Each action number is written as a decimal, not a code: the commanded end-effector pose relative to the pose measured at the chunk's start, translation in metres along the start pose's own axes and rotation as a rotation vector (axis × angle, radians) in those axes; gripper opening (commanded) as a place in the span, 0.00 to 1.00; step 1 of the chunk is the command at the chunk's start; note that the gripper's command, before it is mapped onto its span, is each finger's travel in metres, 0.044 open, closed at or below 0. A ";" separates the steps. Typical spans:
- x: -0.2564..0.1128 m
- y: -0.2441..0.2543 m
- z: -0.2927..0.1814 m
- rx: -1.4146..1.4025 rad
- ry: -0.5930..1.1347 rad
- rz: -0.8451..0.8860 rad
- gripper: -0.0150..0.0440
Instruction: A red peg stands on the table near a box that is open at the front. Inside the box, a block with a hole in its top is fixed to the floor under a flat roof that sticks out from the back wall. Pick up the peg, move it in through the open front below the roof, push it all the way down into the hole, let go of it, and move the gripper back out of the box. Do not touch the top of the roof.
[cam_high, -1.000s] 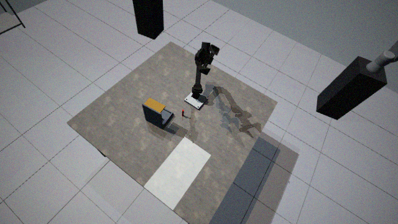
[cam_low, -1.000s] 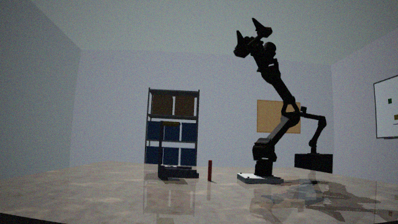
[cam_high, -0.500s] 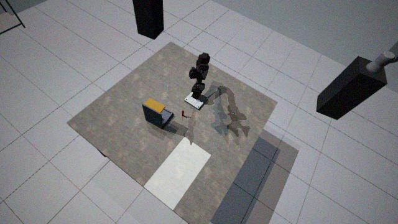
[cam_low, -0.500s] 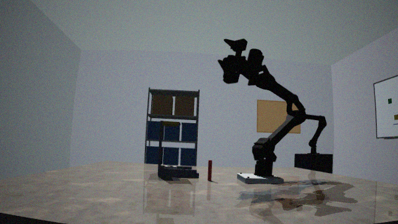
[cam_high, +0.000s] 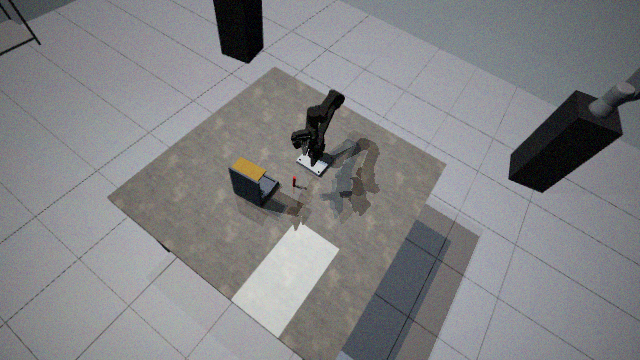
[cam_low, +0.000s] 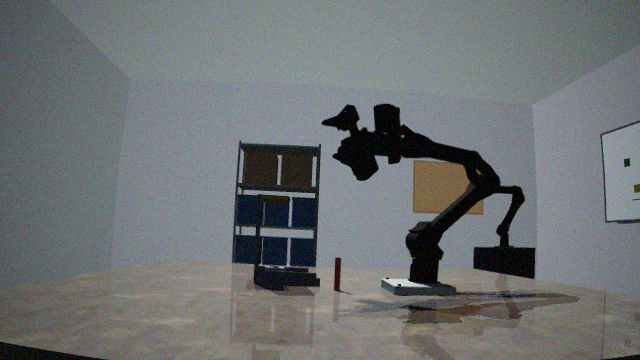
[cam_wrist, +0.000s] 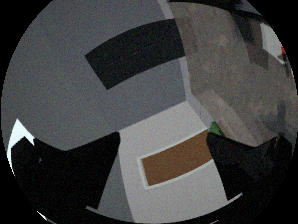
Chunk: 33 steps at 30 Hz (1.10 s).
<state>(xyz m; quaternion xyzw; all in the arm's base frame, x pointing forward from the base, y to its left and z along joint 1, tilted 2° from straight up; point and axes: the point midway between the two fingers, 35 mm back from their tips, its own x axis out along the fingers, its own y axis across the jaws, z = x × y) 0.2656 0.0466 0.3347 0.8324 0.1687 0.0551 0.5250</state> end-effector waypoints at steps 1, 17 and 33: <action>0.004 -0.025 0.025 0.135 -0.059 -0.069 1.00; -0.013 -0.122 0.113 0.761 -0.354 -0.218 1.00; -0.033 -0.173 0.143 1.120 -0.515 -0.239 0.91</action>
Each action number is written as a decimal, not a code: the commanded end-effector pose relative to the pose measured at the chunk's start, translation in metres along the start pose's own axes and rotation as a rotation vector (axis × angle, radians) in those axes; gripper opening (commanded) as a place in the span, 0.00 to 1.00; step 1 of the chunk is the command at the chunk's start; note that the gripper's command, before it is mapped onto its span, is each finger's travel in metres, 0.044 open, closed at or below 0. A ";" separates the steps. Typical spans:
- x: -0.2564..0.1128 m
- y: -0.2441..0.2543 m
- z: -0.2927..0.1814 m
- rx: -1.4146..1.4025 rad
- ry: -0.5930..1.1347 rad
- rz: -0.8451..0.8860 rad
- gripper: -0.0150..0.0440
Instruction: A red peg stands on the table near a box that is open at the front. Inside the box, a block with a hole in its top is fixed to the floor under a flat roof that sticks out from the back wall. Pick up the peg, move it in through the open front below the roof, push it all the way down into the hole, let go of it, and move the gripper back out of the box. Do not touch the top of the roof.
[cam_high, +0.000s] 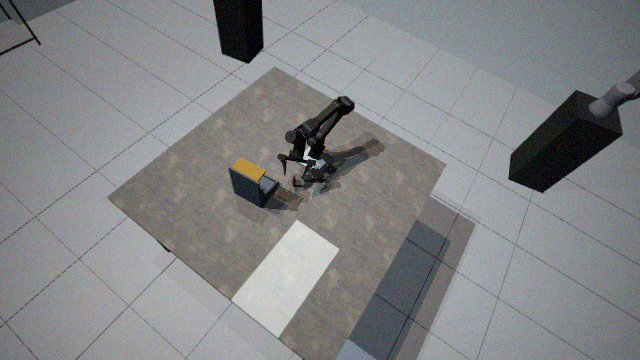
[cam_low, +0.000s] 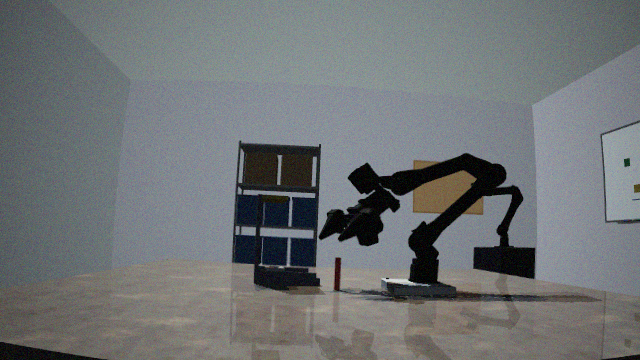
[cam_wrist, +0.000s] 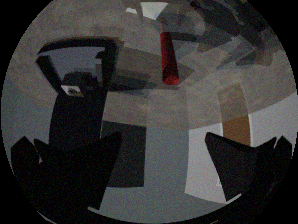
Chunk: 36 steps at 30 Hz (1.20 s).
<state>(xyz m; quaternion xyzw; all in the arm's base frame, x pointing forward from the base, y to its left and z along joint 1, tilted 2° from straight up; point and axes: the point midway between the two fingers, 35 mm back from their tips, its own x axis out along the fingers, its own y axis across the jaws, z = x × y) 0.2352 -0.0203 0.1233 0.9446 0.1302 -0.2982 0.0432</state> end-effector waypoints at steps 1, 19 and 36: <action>0.001 -0.001 0.003 0.015 -0.008 -0.009 0.87; 0.004 -0.001 0.006 0.015 -0.008 -0.009 0.63; 0.023 0.002 0.027 0.014 -0.008 -0.009 0.63</action>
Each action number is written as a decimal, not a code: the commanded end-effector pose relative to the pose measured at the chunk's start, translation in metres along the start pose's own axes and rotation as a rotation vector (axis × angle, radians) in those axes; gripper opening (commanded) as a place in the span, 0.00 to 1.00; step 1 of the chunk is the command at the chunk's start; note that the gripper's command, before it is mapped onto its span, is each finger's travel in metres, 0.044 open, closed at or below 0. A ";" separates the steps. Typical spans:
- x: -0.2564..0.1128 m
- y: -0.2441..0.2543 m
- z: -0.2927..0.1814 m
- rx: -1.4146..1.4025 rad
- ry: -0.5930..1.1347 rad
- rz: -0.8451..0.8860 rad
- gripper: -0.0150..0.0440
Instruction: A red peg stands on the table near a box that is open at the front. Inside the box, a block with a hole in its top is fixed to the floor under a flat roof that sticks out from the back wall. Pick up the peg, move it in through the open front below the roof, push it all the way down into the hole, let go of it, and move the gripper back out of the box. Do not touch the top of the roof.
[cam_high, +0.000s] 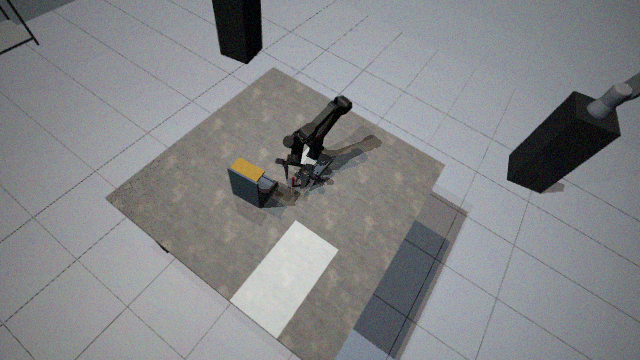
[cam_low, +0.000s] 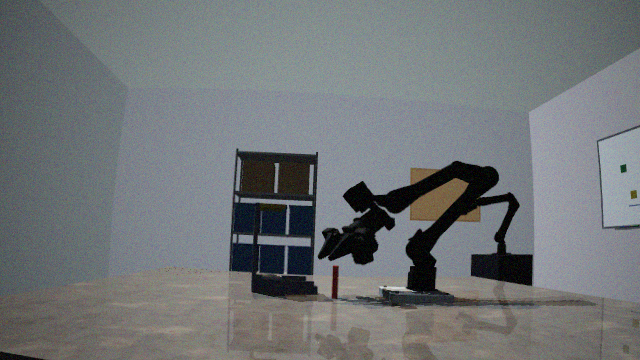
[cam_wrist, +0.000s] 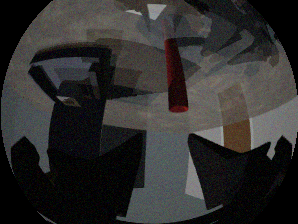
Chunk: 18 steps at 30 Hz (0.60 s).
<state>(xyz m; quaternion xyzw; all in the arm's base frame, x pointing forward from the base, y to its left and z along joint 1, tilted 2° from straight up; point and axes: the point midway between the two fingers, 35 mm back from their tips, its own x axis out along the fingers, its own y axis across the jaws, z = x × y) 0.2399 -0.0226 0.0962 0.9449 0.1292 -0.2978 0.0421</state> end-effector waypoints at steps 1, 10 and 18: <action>0.005 -0.001 0.008 0.012 -0.009 -0.010 0.63; 0.013 -0.002 0.021 0.012 -0.009 -0.010 0.63; 0.020 -0.003 0.032 0.012 -0.009 -0.010 0.63</action>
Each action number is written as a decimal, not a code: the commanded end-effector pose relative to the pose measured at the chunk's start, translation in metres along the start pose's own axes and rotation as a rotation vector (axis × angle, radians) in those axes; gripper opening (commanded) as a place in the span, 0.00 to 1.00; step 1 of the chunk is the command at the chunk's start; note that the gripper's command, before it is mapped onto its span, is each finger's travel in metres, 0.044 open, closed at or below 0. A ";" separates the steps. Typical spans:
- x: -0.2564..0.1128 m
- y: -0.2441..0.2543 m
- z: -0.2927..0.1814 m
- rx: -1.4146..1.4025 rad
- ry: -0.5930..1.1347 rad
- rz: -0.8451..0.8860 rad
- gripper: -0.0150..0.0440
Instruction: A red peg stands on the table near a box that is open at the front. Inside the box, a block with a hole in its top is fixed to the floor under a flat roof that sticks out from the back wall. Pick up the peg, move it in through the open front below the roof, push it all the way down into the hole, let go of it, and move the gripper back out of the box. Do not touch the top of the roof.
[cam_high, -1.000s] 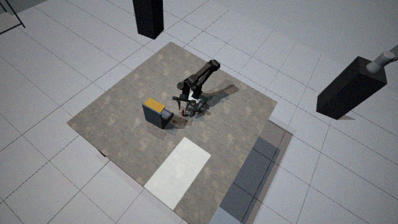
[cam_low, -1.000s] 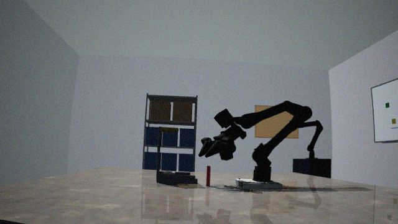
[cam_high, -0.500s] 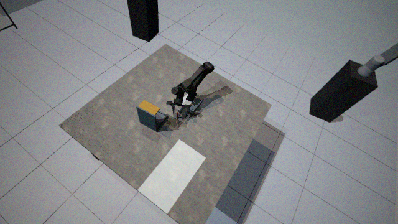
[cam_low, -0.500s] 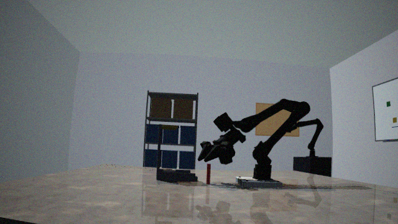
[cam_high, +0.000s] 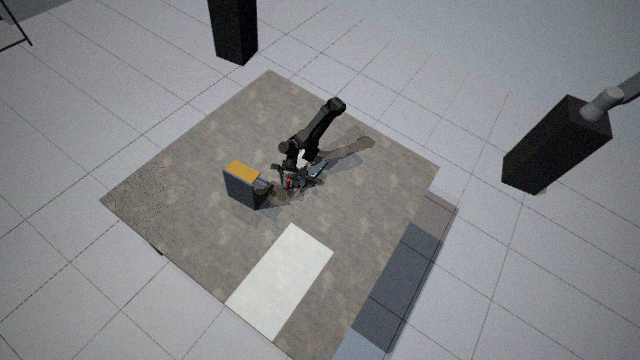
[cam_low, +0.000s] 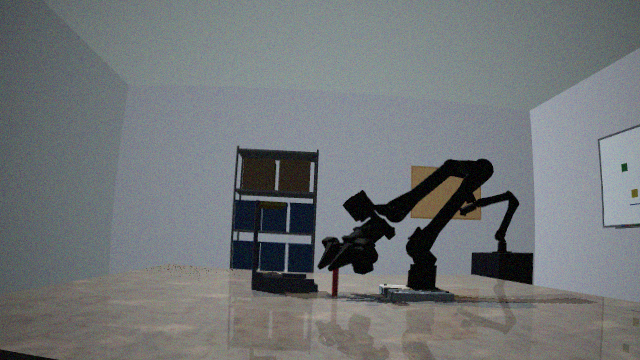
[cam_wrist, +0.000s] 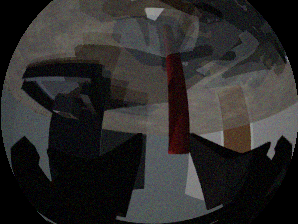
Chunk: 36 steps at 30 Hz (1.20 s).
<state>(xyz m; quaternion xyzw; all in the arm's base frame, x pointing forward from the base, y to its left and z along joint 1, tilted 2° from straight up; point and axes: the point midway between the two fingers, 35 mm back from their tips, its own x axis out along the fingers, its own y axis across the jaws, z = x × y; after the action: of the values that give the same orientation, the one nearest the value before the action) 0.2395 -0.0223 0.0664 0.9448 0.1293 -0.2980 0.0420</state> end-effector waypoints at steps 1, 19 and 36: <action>0.004 -0.003 0.009 0.012 -0.009 -0.010 0.63; 0.007 -0.003 0.016 0.004 -0.006 -0.003 0.49; 0.006 -0.002 0.013 0.005 -0.006 -0.003 0.25</action>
<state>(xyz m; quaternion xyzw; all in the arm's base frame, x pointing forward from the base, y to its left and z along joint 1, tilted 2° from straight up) 0.2353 -0.0204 0.0492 0.9433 0.1303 -0.3028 0.0385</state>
